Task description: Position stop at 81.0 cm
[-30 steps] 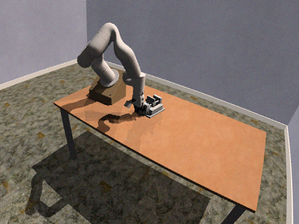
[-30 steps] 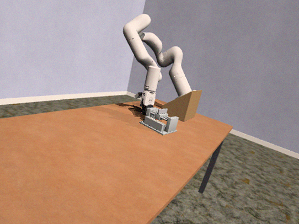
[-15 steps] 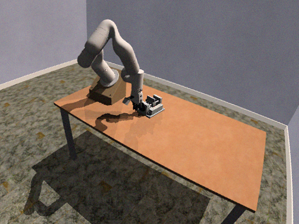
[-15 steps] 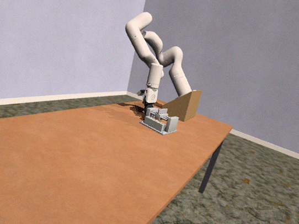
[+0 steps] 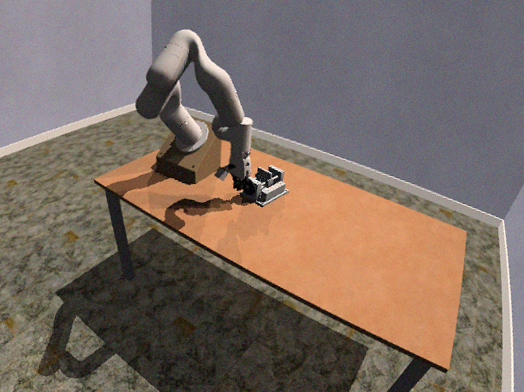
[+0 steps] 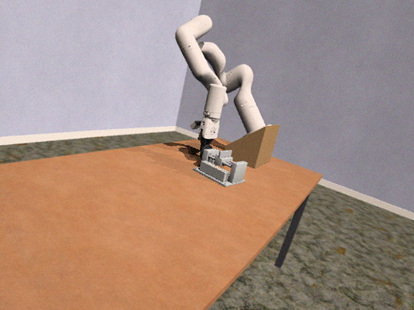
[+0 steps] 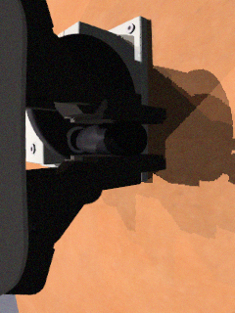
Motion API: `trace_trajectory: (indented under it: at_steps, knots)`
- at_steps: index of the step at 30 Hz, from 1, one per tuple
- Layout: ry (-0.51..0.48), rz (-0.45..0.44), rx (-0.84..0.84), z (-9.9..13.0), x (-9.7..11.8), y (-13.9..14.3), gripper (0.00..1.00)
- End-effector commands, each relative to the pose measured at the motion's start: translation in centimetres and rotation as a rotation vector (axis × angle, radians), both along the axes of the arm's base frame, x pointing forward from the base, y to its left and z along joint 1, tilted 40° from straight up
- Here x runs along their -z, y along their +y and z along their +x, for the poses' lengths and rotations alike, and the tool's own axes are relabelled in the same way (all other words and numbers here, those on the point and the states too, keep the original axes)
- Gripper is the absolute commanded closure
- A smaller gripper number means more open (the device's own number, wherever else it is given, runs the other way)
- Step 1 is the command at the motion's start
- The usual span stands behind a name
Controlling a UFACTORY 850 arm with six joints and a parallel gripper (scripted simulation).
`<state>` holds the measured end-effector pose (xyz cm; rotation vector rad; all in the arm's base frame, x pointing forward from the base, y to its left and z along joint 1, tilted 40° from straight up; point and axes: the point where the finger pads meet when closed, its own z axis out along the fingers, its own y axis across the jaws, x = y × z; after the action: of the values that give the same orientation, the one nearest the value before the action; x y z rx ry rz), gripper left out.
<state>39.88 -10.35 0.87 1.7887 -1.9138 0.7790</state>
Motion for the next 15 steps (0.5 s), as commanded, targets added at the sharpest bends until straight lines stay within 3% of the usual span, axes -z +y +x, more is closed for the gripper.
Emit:
trace_trajectory:
  at_steps: [1,15]
  knots:
    - [-0.001,0.0,0.0,0.23,-0.39,0.31,0.94]
    - [-0.001,0.0,0.0,1.03,-1.17,0.86,0.94]
